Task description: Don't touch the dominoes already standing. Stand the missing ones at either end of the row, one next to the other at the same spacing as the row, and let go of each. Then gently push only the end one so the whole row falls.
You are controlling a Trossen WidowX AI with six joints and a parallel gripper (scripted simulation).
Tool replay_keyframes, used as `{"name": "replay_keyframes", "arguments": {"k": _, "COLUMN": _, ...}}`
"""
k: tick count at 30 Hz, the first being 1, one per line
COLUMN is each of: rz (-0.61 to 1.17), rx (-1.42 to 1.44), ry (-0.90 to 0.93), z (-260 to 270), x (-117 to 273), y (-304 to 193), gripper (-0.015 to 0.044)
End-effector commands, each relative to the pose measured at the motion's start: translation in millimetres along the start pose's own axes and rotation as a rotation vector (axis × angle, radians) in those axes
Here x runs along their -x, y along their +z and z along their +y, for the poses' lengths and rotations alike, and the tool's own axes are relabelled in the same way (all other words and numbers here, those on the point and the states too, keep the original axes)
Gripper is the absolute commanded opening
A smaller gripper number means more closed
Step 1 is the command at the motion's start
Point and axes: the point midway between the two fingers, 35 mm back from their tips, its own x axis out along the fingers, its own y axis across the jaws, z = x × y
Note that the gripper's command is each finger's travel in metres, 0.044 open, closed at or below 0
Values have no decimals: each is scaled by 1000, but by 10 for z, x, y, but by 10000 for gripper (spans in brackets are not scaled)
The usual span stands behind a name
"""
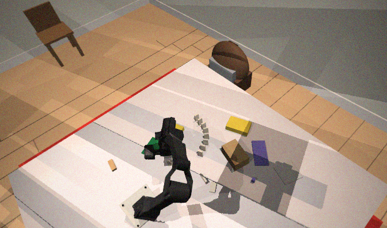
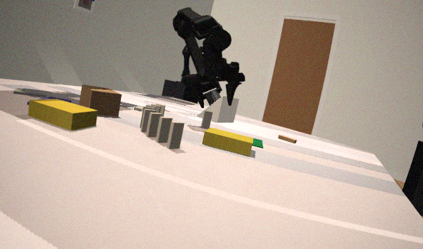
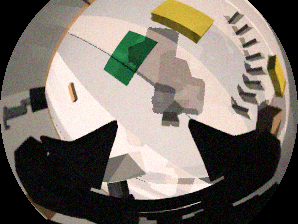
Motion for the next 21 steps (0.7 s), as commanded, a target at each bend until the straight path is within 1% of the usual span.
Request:
{"name": "replay_keyframes", "arguments": {"k": 1, "rz": 149, "rx": 14, "ry": -245, "z": -17, "x": 380, "y": 39, "gripper": 440}}
{"name": "replay_keyframes", "arguments": {"k": 12, "rz": 148, "rx": 14, "ry": -245, "z": -21, "x": 367, "y": 39, "gripper": 440}}
{"name": "replay_keyframes", "arguments": {"k": 21, "rz": 149, "rx": 14, "ry": -247, "z": -178, "x": -232, "y": -55, "gripper": 440}}
